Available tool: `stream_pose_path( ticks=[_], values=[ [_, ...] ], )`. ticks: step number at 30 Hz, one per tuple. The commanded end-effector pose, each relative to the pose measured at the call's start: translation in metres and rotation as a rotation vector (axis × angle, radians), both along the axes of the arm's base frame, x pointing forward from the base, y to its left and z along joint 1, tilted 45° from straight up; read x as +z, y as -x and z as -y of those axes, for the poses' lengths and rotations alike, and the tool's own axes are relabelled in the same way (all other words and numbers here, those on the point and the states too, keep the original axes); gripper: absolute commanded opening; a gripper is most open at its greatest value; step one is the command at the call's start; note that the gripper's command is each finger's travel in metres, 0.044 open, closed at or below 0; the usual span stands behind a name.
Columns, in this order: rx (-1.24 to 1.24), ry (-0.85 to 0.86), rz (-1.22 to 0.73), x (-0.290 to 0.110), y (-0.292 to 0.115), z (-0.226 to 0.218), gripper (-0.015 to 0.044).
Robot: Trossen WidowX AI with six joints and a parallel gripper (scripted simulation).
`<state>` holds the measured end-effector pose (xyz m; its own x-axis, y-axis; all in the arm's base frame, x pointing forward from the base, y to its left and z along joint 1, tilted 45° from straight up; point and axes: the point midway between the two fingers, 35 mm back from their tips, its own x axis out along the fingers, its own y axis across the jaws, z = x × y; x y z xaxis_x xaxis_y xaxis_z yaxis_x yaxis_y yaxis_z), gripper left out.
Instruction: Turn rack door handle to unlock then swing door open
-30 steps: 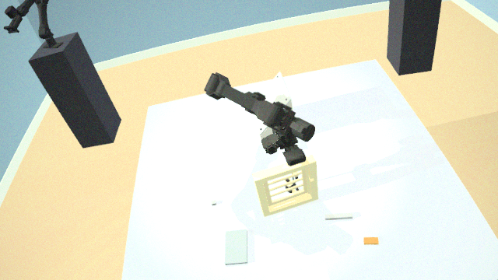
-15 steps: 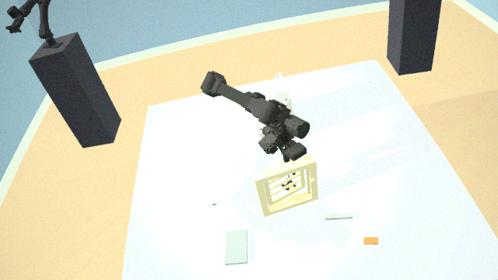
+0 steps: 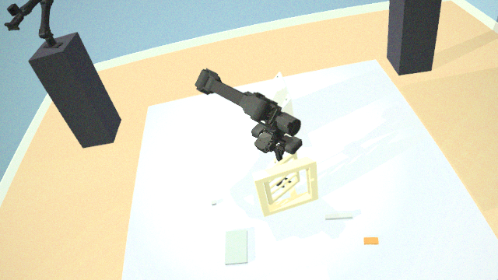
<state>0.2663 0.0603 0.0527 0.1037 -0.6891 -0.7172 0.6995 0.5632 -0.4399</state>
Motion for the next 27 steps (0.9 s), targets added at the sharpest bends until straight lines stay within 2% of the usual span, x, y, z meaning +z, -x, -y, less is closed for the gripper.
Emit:
stream_pose_path(
  ticks=[1,27],
  values=[
    [0.068,0.013,-0.056,0.005,0.004,0.006,0.0012],
    [0.37,0.061,-0.351,0.04,0.02,0.045,0.0012]
  ],
)
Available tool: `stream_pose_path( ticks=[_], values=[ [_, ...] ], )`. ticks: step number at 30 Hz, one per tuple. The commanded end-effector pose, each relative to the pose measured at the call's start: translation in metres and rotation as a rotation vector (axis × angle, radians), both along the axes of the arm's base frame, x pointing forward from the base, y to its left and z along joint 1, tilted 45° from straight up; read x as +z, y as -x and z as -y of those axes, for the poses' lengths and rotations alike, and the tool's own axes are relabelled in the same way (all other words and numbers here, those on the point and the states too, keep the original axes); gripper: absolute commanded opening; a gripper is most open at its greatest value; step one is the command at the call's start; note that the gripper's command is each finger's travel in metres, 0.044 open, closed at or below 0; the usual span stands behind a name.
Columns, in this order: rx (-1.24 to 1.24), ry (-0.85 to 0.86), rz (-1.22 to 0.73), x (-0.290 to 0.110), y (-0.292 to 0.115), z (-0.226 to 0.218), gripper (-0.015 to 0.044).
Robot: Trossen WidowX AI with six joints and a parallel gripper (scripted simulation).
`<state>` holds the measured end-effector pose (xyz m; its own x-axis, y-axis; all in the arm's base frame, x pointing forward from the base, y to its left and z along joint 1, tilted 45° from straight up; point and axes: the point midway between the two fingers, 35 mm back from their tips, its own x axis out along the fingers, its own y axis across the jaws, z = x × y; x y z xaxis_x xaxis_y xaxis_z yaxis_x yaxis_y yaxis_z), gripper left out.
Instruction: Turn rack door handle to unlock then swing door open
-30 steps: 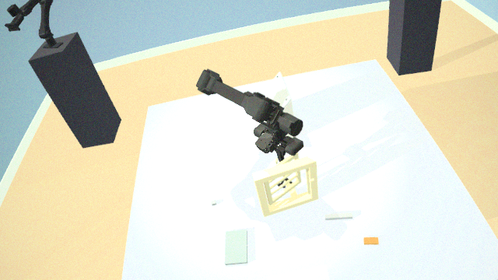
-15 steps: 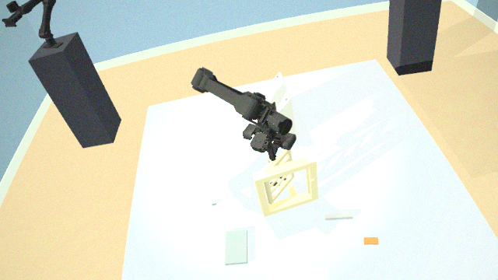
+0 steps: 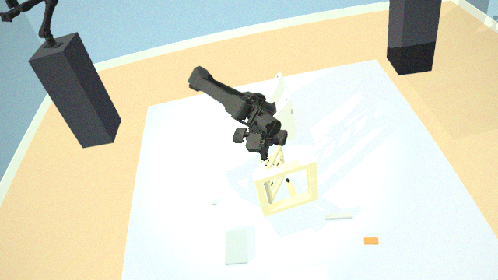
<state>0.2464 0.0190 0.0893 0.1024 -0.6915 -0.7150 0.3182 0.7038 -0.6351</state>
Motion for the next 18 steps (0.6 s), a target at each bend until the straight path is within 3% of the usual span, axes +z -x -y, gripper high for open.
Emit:
stream_pose_path(
  ticks=[1,18],
  values=[
    [0.057,0.011,-0.046,0.005,0.0,0.005,0.0012],
    [0.237,0.04,-0.221,0.029,-0.001,0.029,0.0012]
  ],
)
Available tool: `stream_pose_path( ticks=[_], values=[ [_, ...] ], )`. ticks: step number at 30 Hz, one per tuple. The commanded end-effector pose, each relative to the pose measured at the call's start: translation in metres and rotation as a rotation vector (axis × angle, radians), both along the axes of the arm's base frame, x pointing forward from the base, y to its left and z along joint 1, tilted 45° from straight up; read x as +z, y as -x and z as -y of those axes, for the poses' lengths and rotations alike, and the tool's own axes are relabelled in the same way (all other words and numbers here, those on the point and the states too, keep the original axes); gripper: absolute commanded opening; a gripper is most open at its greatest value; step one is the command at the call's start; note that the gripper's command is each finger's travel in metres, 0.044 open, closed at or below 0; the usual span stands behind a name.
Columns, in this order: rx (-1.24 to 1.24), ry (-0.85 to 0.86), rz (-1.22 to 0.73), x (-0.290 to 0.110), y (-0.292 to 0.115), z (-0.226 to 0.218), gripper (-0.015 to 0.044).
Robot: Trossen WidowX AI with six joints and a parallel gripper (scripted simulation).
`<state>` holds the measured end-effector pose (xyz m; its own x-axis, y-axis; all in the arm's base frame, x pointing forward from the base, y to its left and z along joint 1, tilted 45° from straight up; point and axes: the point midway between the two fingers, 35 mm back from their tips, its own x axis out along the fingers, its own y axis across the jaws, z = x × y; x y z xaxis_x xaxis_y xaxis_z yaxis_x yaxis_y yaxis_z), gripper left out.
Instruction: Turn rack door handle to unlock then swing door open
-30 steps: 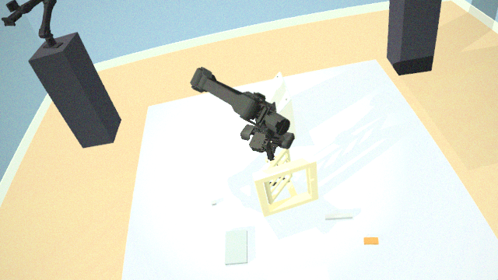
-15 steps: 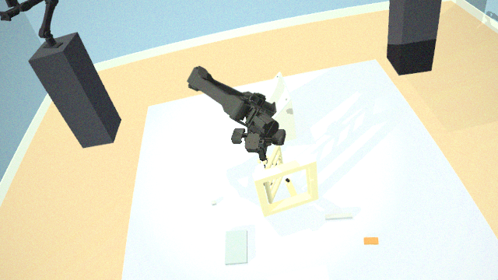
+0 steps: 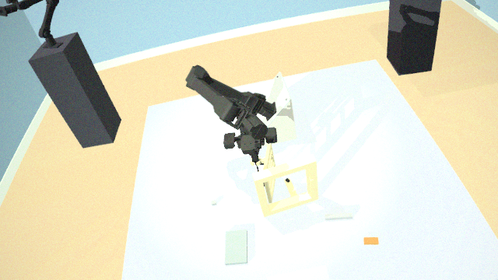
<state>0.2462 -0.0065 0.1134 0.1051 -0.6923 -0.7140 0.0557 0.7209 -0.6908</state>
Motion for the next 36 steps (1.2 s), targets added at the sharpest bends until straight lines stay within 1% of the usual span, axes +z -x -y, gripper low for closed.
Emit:
stream_pose_path(
  ticks=[1,25,36],
  values=[
    [0.054,0.012,-0.047,0.006,-0.002,0.005,0.0012],
    [0.294,0.05,-0.279,0.037,-0.017,0.033,0.0012],
    [0.306,0.052,-0.291,0.038,-0.018,0.035,0.0012]
  ],
)
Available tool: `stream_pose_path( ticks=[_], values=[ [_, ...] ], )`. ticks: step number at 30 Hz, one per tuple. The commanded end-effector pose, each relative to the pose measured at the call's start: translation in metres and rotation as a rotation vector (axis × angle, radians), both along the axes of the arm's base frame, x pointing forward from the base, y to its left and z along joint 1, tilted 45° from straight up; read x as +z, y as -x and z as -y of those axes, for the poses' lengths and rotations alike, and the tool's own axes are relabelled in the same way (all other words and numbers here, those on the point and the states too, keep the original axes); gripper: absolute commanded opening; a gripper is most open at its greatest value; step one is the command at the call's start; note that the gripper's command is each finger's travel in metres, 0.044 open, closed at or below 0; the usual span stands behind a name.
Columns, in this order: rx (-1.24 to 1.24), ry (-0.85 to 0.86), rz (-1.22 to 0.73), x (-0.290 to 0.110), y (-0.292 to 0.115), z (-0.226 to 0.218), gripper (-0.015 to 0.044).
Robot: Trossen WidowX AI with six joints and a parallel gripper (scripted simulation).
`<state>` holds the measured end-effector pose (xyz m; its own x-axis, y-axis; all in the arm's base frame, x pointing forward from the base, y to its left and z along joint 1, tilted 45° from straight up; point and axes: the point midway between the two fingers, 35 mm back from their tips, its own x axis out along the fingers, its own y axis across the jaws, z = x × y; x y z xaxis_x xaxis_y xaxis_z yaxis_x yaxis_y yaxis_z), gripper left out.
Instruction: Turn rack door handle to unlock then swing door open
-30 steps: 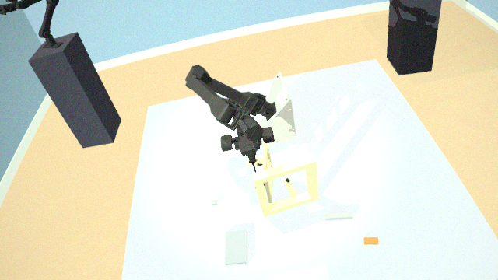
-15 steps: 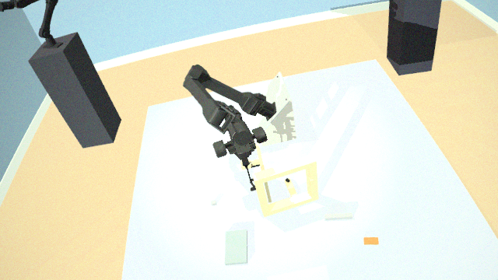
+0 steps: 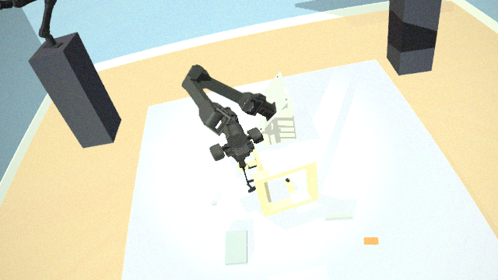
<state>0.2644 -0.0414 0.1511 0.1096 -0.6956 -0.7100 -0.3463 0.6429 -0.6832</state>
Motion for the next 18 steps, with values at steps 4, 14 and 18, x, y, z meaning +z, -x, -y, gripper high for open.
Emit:
stream_pose_path(
  ticks=[4,14,18],
  values=[
    [0.01,0.003,-0.009,0.0007,-0.0002,0.0,0.0012],
    [0.01,0.003,-0.009,0.0007,-0.0002,0.0,0.0274],
    [0.013,0.002,-0.01,0.0023,-0.0002,-0.0017,0.0283]
  ],
)
